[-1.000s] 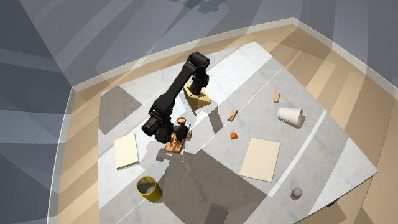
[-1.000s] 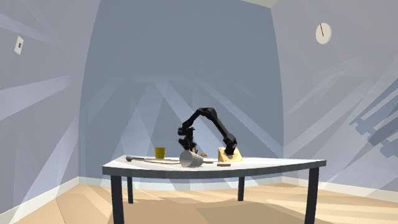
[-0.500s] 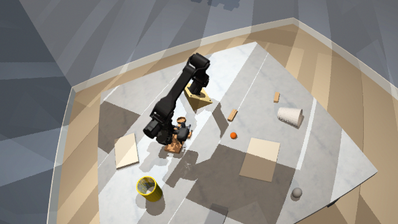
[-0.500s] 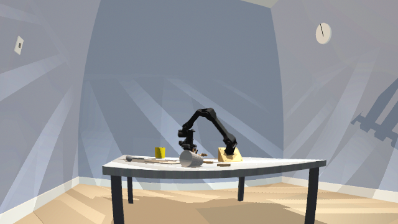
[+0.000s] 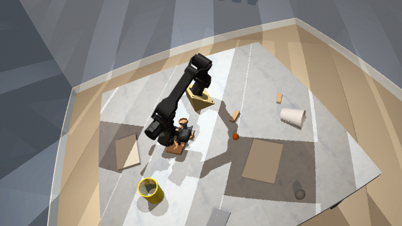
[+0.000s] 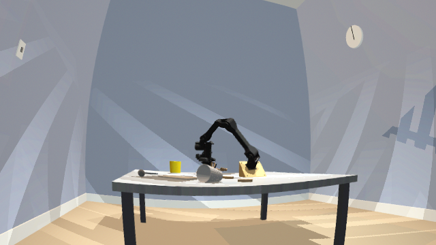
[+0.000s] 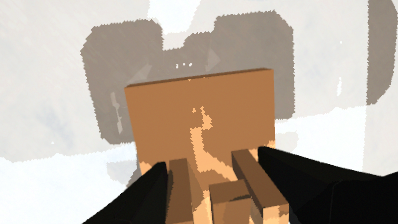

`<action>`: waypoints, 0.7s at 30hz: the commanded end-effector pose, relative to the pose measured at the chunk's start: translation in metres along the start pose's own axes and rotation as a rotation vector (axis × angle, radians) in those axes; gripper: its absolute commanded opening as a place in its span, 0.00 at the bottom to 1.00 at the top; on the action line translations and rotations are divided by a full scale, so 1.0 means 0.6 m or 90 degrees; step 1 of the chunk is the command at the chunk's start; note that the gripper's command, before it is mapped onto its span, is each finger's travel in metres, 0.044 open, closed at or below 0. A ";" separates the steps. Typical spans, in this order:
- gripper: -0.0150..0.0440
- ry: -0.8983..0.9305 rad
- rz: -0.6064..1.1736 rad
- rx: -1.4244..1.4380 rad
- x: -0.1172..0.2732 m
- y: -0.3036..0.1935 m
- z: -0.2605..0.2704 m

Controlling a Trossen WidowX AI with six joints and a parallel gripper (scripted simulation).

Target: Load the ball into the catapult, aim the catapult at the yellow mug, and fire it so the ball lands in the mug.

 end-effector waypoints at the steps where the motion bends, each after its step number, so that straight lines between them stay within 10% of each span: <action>1: 0.37 0.000 -0.001 0.000 0.005 0.001 0.000; 6: 0.25 -0.001 -0.001 0.000 0.084 0.001 -0.001; 21: 0.25 0.001 0.001 -0.002 0.057 0.003 -0.001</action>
Point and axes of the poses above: the point midway between the two fingers, 35 mm back from their tips, its own x axis back along the fingers, its own z axis across the jaws, y = z × x, the point moved 9 cm from there along x, back along the fingers, and after that the axes turned 10 degrees about -x, right-handed, at the moved point
